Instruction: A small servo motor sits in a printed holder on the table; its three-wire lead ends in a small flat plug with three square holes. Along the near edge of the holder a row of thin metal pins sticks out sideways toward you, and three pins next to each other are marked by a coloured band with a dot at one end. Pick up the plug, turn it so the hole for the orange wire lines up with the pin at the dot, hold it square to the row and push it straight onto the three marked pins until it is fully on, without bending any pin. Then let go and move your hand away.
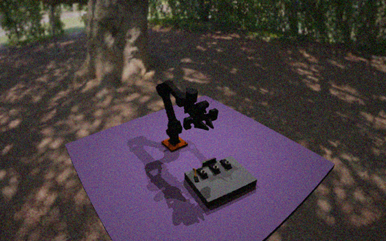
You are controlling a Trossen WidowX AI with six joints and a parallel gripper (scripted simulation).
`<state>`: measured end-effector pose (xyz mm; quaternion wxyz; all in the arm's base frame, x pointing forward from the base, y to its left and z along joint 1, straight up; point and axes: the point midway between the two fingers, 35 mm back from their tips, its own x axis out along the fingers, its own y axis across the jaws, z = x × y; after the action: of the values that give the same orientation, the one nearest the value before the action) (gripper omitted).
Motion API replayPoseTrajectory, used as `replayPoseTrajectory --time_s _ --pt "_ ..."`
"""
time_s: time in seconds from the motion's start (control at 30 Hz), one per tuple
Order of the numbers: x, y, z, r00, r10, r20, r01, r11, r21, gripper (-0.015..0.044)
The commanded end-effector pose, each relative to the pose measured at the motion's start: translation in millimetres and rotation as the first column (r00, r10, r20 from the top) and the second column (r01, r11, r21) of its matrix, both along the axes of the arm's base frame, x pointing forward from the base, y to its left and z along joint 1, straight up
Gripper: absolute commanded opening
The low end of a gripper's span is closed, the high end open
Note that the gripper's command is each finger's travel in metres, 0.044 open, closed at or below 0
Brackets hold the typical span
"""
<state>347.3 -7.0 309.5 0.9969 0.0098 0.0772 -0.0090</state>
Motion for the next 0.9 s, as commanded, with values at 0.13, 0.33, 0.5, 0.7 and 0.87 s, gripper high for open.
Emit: replayPoseTrajectory --time_s 0.13,0.33,0.5,0.7,0.87 --pt "34 -20 -38 0.957 -0.053 -0.285 0.064 0.998 0.026 0.0115" --pt "50 -33 -66 0.879 -0.078 -0.470 0.109 0.993 0.039 0.0115" --pt "58 -45 -90 0.787 -0.092 -0.610 0.151 0.988 0.046 0.0115" --pt "63 -59 -119 0.648 -0.097 -0.755 0.203 0.978 0.048 0.0115" --pt "62 -70 -142 0.512 -0.092 -0.854 0.247 0.968 0.044 0.0115"
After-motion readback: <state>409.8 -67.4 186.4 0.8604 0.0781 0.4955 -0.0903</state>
